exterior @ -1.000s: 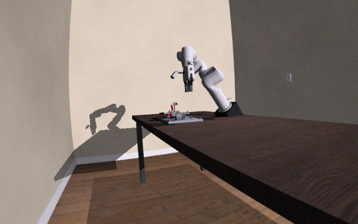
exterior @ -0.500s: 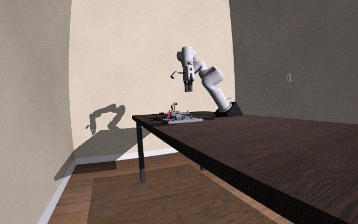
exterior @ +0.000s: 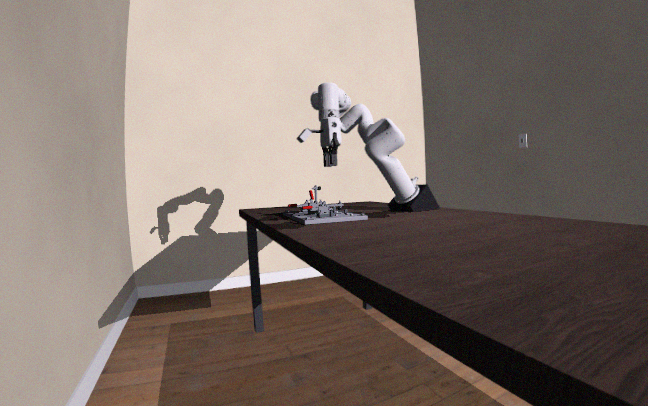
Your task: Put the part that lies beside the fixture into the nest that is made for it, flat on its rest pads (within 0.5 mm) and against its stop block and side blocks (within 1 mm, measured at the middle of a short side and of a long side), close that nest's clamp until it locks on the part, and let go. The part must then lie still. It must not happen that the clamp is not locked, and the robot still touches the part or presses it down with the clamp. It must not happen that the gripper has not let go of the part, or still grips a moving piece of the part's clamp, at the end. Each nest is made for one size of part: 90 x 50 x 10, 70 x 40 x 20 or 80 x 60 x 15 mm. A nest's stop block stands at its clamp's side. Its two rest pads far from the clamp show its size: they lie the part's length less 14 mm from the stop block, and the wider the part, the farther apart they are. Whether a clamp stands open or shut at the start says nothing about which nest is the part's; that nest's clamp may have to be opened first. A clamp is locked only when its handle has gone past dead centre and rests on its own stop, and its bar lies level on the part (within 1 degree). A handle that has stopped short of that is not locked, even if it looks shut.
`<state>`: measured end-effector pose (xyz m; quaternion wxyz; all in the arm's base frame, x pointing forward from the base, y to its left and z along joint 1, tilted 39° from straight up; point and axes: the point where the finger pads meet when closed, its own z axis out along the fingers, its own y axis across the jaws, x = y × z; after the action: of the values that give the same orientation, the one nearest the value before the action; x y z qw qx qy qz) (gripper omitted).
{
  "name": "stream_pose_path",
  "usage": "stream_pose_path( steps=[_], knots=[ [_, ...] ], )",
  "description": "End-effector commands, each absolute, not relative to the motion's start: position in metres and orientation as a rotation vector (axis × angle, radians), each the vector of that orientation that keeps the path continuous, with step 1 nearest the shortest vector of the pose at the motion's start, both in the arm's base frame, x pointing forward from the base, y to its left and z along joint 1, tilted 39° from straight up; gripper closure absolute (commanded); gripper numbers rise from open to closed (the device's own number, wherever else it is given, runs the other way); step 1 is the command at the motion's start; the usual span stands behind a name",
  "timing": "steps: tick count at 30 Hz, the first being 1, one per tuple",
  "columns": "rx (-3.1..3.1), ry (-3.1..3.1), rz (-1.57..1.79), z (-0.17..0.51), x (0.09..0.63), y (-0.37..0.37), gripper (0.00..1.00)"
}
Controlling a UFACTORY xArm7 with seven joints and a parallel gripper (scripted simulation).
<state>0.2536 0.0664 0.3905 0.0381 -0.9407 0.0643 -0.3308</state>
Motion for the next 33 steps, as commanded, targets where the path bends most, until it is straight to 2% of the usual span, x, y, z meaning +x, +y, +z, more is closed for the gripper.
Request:
stream_pose_path(
  steps=[1,15,33],
  knots=[
    [-2.885,0.195,-1.014,0.415,0.284,0.062,0.53],
    [-2.885,0.195,-1.014,0.447,0.324,0.055,0.53],
    [-2.885,0.195,-1.014,0.435,0.335,0.055,0.53]
  ],
)
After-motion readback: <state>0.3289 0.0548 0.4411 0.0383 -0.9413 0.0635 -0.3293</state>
